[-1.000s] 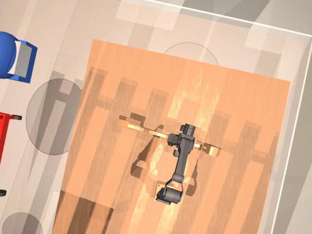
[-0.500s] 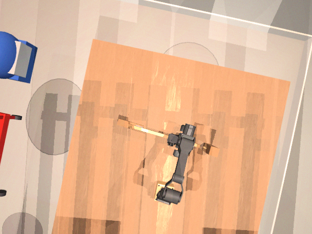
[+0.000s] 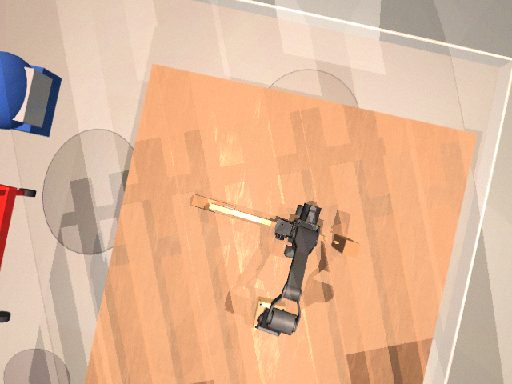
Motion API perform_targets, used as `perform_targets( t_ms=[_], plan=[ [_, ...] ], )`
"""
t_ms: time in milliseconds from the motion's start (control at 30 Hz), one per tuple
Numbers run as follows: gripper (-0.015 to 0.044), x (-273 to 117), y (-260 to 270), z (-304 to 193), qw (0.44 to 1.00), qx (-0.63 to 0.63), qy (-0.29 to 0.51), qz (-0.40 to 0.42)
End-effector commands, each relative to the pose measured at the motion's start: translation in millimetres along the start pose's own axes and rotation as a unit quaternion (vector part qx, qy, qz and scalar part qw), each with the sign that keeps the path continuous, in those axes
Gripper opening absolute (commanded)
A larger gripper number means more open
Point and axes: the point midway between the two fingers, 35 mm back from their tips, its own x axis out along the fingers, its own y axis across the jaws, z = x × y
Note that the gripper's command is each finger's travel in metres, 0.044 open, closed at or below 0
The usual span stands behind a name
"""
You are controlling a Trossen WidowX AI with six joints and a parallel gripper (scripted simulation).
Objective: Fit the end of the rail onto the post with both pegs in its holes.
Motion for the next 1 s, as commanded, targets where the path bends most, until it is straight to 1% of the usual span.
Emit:
perform_targets(
  t_ms=[0,967],
  plan=[
    [0.0000,-0.9,-1.1,1.3,1.000,0.001,-0.004,-0.004],
    [0.0000,-0.3,0.8,1.3,1.000,0.001,-0.004,-0.004]
  ],
)
